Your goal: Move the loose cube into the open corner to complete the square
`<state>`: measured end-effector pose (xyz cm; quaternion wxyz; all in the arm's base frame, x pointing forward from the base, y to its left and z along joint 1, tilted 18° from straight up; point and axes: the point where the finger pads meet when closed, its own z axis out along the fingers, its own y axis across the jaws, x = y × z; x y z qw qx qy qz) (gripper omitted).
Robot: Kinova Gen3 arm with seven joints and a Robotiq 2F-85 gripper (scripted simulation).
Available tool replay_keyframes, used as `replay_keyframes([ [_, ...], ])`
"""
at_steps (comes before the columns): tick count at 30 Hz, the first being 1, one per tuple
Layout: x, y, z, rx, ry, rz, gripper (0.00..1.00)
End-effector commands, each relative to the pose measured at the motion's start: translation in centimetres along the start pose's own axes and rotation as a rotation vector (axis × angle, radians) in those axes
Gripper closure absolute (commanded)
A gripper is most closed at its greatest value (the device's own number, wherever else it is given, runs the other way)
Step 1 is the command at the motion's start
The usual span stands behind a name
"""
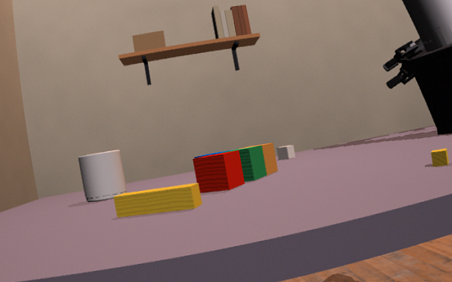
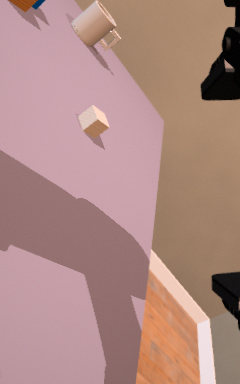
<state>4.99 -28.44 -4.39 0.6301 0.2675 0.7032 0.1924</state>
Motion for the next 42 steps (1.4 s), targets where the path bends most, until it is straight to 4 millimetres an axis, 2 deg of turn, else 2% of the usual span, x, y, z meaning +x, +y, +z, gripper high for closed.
replay_keyframes([
  [1, 0.0, -0.7, -1.8, 0.058, -0.008, 0.045, 0.00],
  [9, 0.0, -0.7, -1.9, 0.059, -0.008, 0.045, 0.00],
  [10, 0.3, -1.0, -2.9, 0.088, -0.014, 0.076, 0.00],
  [16, 0.4, -1.0, -2.9, 0.090, -0.014, 0.075, 0.00],
  [17, 0.7, -1.2, -4.0, 0.119, -0.021, 0.108, 0.00],
  [26, 0.7, -1.3, -4.0, 0.121, -0.020, 0.108, 0.00],
  [27, 1.1, -1.5, -5.1, 0.151, -0.029, 0.142, 0.00],
  [33, 1.1, -1.5, -5.2, 0.153, -0.028, 0.141, 0.00],
  [34, 1.5, -1.7, -6.3, 0.184, -0.038, 0.177, 0.00],
  [42, 1.5, -1.7, -6.4, 0.186, -0.037, 0.176, 0.00],
])
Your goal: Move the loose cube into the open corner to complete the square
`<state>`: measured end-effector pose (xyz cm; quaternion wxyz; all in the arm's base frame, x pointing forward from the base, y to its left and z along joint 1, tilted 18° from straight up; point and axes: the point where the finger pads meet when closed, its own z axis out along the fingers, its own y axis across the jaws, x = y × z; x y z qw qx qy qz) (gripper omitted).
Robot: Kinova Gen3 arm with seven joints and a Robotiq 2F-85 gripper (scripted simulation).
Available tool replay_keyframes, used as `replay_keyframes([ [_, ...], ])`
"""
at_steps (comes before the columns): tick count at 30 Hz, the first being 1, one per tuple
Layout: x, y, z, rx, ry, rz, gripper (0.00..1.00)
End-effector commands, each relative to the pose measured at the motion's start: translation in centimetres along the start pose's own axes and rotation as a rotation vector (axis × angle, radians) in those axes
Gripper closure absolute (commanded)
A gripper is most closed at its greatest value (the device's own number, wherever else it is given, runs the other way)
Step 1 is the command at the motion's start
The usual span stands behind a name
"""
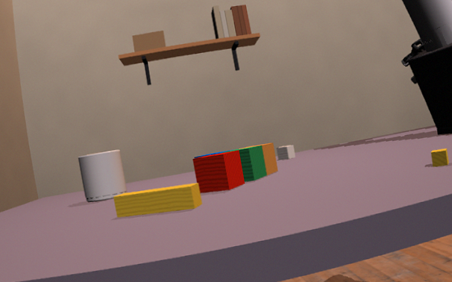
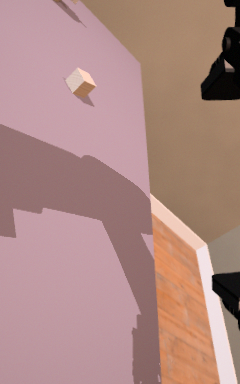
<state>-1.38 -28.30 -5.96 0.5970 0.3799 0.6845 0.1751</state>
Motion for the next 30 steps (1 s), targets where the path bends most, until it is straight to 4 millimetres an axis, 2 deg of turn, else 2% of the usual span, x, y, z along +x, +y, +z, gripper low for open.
replay_keyframes([
  [1, -0.2, 0.0, -0.3, 0.008, -0.007, 0.017, 0.00],
  [2, 0.2, -0.4, -1.4, 0.040, -0.017, 0.055, 0.00],
  [8, 0.2, -0.5, -1.4, 0.042, -0.016, 0.054, 0.00],
  [9, 0.6, -0.8, -2.6, 0.074, -0.027, 0.093, 0.00],
  [18, 0.6, -0.9, -2.7, 0.076, -0.027, 0.093, 0.00],
  [19, 1.1, -1.2, -3.9, 0.108, -0.039, 0.133, 0.00],
  [26, 1.1, -1.3, -3.9, 0.110, -0.039, 0.133, 0.00],
  [27, 1.6, -1.5, -5.2, 0.143, -0.053, 0.175, 0.00],
  [30, 1.6, -1.6, -5.2, 0.145, -0.053, 0.174, 0.00],
])
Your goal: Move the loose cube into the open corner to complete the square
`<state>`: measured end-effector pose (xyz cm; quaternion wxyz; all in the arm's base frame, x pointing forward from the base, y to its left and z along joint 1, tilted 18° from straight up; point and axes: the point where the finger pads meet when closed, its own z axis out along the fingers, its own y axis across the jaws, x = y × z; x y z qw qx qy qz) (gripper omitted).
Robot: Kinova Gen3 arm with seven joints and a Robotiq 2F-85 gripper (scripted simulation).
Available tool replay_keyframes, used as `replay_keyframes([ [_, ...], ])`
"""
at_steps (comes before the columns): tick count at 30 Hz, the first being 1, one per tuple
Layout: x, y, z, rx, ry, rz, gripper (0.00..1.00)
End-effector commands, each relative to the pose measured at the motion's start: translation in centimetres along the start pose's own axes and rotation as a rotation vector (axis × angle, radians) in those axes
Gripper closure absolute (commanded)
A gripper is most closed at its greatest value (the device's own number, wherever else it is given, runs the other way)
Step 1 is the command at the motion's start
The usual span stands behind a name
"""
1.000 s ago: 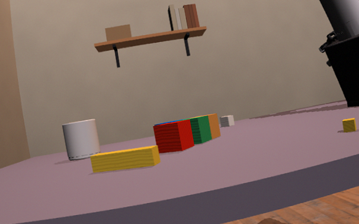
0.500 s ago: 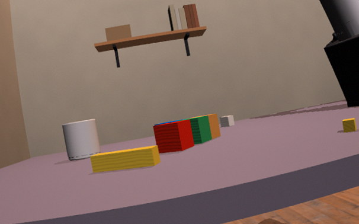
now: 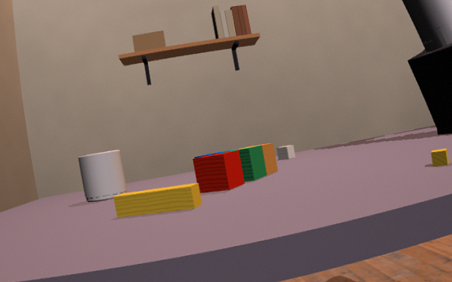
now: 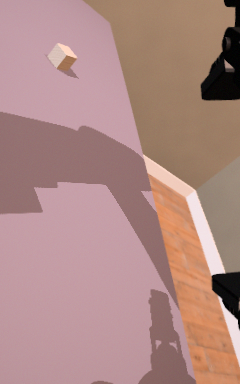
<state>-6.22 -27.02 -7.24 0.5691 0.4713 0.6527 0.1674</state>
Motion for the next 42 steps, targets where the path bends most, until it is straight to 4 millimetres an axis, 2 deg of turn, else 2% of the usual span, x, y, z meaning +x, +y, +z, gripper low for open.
replay_keyframes([
  [1, -0.2, -0.1, -0.6, 0.015, -0.014, 0.024, 0.00],
  [5, -0.2, -0.1, -0.6, 0.015, -0.014, 0.024, 0.00],
  [6, 0.2, -0.6, -1.9, 0.048, -0.029, 0.068, 0.00],
  [13, 0.2, -0.6, -2.0, 0.050, -0.029, 0.068, 0.00],
  [14, 0.8, -1.1, -3.3, 0.083, -0.045, 0.113, 0.00],
  [22, 0.8, -1.1, -3.3, 0.085, -0.045, 0.113, 0.00],
  [23, 1.4, -1.5, -4.6, 0.119, -0.062, 0.160, 0.00],
  [30, 1.4, -1.6, -4.7, 0.120, -0.062, 0.159, 0.00],
  [31, 2.0, -1.9, -6.0, 0.154, -0.081, 0.208, 0.00],
  [39, 2.0, -2.0, -6.1, 0.156, -0.081, 0.207, 0.00],
  [40, 2.8, -2.3, -7.5, 0.190, -0.102, 0.257, 0.00],
  [42, 2.8, -2.4, -7.5, 0.191, -0.102, 0.257, 0.00],
])
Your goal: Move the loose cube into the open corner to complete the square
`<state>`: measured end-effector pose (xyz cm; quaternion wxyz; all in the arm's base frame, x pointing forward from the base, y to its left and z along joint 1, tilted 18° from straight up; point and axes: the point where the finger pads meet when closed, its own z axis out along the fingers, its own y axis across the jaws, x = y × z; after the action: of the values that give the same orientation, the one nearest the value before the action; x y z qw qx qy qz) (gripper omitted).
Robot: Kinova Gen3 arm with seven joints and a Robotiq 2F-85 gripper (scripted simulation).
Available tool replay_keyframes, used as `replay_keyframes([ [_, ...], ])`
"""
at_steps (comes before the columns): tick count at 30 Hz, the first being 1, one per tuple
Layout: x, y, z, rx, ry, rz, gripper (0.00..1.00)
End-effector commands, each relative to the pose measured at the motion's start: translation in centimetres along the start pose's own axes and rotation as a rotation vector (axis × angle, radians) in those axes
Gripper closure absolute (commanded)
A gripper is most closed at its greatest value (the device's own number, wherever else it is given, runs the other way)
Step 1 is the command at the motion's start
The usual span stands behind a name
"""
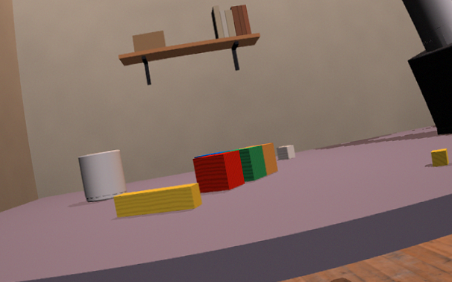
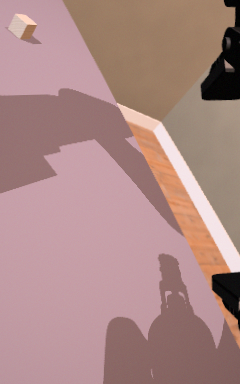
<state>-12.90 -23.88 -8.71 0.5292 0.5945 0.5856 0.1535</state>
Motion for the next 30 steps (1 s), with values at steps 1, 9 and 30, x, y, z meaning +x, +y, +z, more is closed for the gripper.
replay_keyframes([
  [1, -0.1, -0.2, -0.9, 0.017, -0.022, 0.035, 0.00],
  [9, 0.5, -0.9, -2.4, 0.051, -0.043, 0.087, 0.00],
  [30, 1.9, -2.2, -5.3, 0.121, -0.090, 0.195, 0.00],
])
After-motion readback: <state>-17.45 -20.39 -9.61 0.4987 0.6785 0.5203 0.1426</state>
